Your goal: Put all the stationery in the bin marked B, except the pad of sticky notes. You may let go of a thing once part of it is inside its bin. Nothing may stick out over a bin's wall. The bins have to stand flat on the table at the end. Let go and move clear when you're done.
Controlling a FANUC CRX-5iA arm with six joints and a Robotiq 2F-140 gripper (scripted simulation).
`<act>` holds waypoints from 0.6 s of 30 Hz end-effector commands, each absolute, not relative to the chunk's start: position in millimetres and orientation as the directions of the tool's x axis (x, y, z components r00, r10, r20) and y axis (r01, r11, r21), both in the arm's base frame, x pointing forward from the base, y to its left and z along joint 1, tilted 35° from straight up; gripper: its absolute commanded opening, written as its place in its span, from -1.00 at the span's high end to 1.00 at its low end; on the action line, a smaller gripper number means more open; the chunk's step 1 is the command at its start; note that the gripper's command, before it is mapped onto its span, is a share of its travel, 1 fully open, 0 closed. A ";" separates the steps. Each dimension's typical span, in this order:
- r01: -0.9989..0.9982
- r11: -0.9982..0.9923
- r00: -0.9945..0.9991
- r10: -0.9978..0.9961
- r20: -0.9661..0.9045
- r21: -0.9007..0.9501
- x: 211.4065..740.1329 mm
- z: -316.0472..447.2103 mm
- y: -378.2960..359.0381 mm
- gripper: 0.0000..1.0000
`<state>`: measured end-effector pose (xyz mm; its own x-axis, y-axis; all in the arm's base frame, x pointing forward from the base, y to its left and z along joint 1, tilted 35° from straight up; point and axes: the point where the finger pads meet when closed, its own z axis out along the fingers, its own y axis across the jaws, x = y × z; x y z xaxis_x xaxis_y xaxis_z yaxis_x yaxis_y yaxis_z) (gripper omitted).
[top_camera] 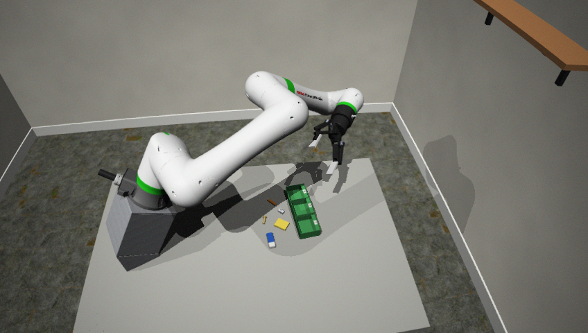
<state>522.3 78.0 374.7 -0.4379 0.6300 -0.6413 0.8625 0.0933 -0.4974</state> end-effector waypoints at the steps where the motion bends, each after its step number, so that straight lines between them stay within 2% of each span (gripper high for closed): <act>1: 0.863 0.093 -0.438 0.630 -0.641 -0.497 522.3 374.9 78.0 -1.00; 17: 0.863 0.093 -0.438 0.630 -0.641 -0.497 522.3 374.9 78.0 -1.00; 18: 0.863 0.093 -0.438 0.630 -0.641 -0.497 526.3 368.0 80.4 0.89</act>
<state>522.5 78.1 374.5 -0.4378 0.6300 -0.6415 0.8626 0.0931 -0.4972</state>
